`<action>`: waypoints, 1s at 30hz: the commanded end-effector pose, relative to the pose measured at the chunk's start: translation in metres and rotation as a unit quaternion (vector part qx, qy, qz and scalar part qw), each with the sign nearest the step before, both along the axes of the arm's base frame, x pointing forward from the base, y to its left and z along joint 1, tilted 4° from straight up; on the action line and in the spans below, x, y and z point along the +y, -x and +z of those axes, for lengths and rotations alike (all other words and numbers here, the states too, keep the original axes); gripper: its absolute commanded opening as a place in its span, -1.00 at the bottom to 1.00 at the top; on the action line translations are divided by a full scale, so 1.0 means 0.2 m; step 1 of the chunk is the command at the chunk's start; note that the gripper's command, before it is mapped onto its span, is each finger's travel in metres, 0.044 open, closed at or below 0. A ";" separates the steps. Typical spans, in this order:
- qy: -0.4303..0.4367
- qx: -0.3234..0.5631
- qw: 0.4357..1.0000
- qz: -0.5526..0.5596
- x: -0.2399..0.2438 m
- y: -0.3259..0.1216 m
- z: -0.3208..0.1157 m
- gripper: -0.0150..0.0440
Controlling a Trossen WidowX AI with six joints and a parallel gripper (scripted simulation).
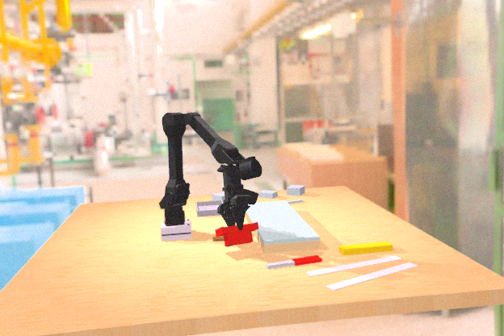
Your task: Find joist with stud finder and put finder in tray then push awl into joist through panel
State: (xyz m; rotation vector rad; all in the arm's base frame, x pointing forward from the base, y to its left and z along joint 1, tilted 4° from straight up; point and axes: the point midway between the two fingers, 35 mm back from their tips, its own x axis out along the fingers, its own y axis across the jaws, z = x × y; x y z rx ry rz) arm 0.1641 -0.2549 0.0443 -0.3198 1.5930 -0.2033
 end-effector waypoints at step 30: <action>0.090 -0.012 0.996 -0.006 0.02 0.01 0.00 -0.49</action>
